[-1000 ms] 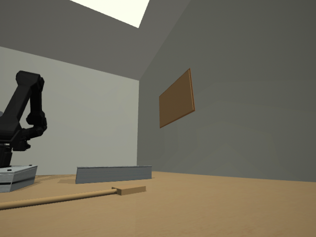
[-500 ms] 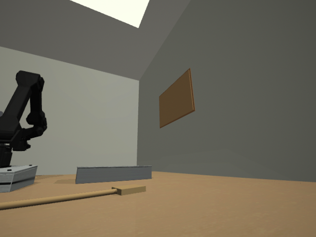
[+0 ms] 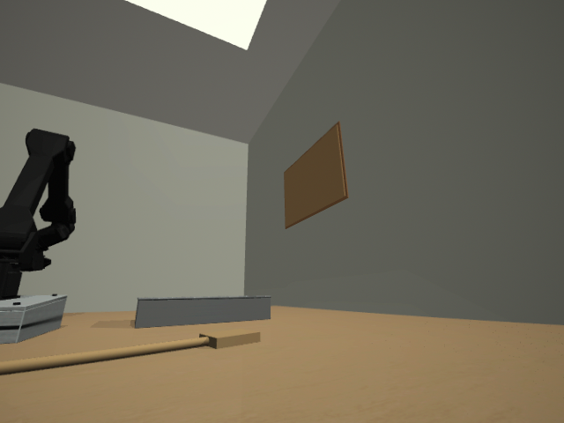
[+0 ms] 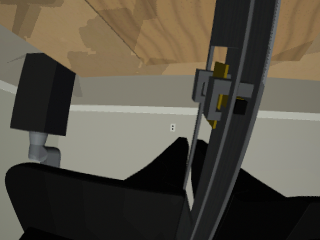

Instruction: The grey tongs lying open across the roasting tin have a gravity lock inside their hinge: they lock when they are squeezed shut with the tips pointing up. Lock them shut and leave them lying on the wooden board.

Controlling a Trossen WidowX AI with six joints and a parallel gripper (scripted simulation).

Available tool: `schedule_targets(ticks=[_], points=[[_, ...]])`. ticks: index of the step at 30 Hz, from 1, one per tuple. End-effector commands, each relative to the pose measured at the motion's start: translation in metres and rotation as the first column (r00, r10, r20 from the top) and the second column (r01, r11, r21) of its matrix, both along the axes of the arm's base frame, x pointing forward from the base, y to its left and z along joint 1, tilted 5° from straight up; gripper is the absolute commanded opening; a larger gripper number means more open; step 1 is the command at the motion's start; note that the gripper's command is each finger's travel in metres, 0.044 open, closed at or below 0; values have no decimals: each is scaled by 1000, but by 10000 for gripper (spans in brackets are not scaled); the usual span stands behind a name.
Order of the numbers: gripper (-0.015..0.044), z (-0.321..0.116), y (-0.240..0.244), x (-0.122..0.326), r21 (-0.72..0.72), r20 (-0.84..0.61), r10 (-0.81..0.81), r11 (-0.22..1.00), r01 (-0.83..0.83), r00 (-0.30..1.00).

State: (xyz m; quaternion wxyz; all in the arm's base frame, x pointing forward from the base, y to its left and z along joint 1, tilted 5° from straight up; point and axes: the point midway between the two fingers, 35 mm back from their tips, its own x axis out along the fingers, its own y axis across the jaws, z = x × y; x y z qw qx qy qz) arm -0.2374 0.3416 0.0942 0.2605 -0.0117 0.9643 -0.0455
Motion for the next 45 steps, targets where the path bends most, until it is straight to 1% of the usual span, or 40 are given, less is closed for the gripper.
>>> schedule_targets(ticks=[1, 8, 15, 22, 30, 34, 45], points=[[-150, -10, 3, -9, -16, 112, 0, 1000, 2, 994], [-150, -27, 3, -17, -34, 299, 8, 999, 2, 954], [-150, -40, 0, -22, -36, 478, 26, 999, -10, 878], [-150, -49, -4, -23, -28, 642, 45, 999, -35, 766], [-150, -52, -9, -22, -10, 798, 57, 997, -82, 600], [-150, -51, -11, -20, 0, 851, 57, 994, -109, 522], [-150, -52, -11, -20, 0, 853, 57, 994, -110, 518]])
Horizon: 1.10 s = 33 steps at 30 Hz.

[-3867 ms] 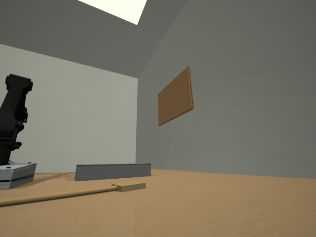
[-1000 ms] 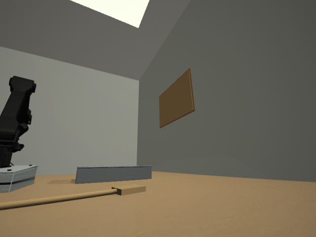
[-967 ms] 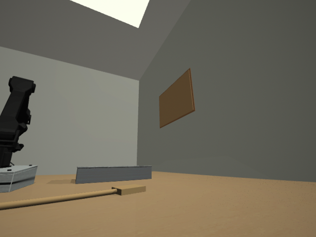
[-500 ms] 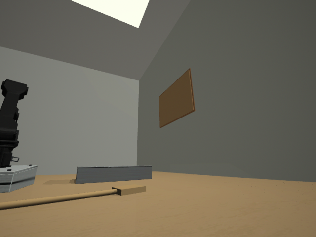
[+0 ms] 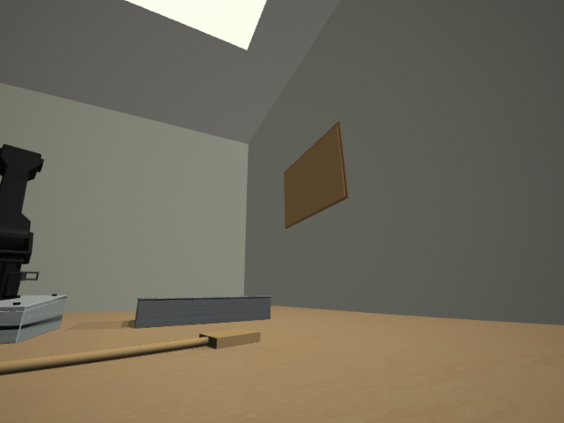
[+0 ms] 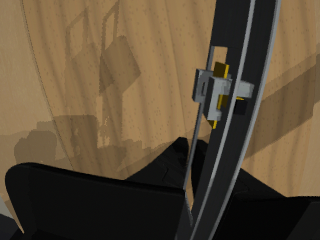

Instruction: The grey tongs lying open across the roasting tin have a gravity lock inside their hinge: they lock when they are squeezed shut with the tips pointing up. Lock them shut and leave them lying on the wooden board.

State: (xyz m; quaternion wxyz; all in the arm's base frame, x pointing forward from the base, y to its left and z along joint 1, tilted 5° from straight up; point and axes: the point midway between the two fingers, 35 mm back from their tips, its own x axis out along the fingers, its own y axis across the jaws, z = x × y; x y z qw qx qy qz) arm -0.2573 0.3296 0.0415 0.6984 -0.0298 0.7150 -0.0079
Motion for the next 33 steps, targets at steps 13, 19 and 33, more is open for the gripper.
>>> schedule_targets(ticks=[13, 19, 33], points=[[-150, -17, 0, -1, 5, 5, -2, 1000, 2, 1000], [-150, -27, 0, -1, 5, 5, -2, 1000, 2, 1000], [7, -31, -2, -1, -1, 5, 1, 1000, -1, 1000]])
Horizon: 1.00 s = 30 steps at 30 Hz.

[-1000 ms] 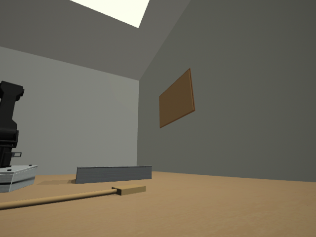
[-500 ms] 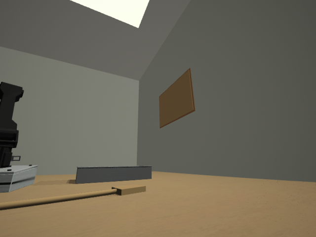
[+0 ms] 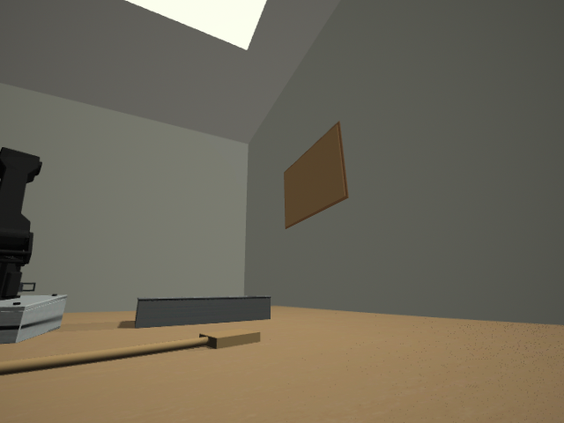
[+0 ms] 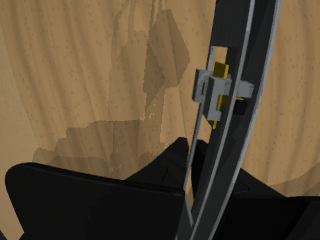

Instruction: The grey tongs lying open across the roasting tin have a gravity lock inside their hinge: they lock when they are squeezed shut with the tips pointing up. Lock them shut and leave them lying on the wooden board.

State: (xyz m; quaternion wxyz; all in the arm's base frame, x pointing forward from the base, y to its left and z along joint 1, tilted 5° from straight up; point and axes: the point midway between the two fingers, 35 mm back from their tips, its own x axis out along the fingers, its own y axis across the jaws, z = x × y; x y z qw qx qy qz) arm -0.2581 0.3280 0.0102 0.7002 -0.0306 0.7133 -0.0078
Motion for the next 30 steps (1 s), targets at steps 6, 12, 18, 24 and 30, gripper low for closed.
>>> schedule_targets(ticks=[6, 12, 18, 24, 30], points=[[165, 0, 0, 0, 0, 0, 0, 1000, 0, 1000], [323, 0, 0, 0, 0, 0, 0, 1000, 0, 1000], [440, 0, 0, 0, 0, 0, 0, 1000, 0, 1000], [440, 7, 1, 25, 2, 2, -1, 1000, 1, 1000], [440, 26, -14, 112, 4, 10, -3, 1000, 3, 1000]])
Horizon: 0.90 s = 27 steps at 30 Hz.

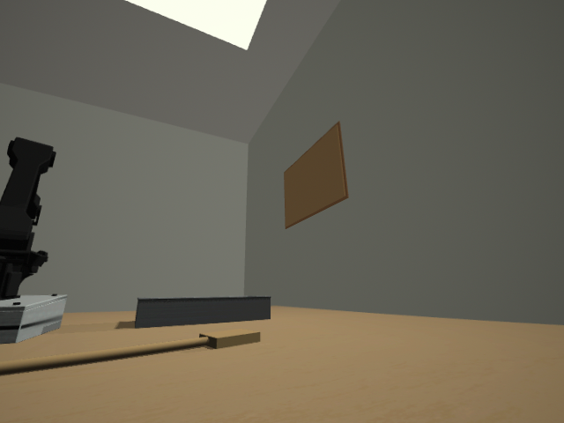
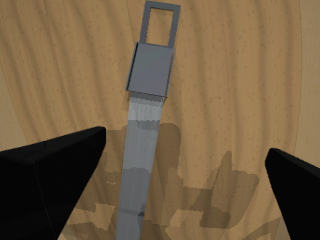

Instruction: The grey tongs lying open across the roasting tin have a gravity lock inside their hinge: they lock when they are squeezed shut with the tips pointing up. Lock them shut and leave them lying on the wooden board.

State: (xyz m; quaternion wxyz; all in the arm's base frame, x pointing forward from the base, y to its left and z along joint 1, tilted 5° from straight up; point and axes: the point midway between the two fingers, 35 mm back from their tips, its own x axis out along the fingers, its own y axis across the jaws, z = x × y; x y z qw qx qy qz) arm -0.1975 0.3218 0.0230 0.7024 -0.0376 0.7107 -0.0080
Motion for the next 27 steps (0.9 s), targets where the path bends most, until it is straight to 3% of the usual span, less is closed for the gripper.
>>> schedule_targets(ticks=[1, 3, 10, 17, 27], points=[[440, 15, -13, 67, 14, 5, -13, 1000, 13, 1000], [440, 17, -22, 85, 13, 7, -14, 1000, 14, 1000], [440, 20, -22, 87, 13, 7, -14, 1000, 14, 1000], [440, 66, -19, 85, 10, 7, -29, 1000, 29, 1000], [440, 68, -19, 85, 10, 7, -30, 1000, 29, 1000]])
